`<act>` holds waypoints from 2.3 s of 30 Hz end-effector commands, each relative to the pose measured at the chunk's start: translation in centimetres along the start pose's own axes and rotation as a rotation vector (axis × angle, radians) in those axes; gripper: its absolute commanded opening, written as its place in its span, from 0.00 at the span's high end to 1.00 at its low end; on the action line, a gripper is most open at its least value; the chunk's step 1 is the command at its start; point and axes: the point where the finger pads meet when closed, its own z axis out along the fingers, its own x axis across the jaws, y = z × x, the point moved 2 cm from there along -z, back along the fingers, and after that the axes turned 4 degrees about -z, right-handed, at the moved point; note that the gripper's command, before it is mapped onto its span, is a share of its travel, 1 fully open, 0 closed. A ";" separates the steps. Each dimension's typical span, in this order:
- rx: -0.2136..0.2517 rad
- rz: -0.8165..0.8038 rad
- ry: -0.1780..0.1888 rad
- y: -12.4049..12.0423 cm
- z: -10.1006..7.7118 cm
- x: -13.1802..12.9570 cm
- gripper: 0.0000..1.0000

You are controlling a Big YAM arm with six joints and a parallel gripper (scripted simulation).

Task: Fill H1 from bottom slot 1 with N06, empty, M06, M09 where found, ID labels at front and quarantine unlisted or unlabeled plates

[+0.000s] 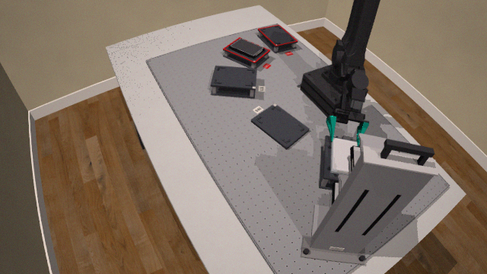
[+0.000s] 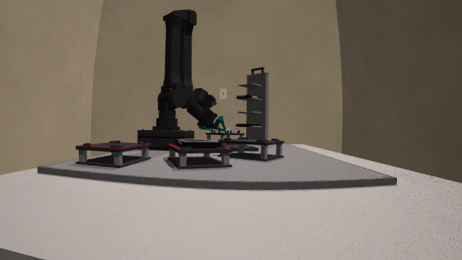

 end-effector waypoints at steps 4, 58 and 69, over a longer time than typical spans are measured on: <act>-0.030 0.009 0.003 0.6 0.3 0.2 0.14; -0.032 0.010 0.004 -0.1 0.8 0.3 0.14; -0.032 0.010 0.004 -0.1 0.8 0.3 0.07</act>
